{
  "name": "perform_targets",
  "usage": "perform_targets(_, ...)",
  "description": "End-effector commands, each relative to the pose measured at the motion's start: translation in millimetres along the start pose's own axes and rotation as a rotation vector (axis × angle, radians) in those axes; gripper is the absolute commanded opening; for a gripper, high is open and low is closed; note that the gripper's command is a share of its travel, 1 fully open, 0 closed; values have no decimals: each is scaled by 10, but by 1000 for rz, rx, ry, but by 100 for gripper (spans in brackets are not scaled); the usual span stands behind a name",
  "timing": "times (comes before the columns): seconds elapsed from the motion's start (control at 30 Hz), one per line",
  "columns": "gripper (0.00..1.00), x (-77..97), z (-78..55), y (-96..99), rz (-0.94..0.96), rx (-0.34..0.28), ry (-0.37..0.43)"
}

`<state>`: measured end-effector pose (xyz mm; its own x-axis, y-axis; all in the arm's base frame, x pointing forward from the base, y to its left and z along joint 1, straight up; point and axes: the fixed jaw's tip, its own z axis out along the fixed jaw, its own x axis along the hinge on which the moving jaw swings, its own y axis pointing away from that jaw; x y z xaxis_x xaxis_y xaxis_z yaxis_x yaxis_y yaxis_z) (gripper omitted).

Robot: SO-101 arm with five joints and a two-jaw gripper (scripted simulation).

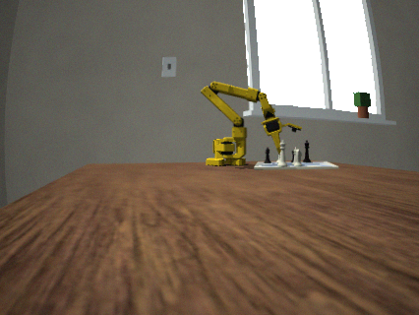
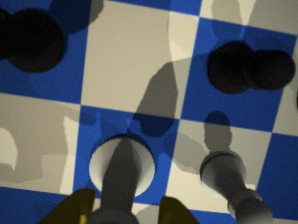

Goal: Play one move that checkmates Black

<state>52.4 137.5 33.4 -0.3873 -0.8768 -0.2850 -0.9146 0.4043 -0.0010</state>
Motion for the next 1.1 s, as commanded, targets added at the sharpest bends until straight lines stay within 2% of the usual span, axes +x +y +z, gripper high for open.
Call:
perform_targets(0.0, 11, 28, 23, -15, 2, 2, 10)
perform_targets(0.57, 3, 28, 23, -15, 2, 2, 10)
perform_targets(1.07, 0, 28, 23, -15, 2, 2, 10)
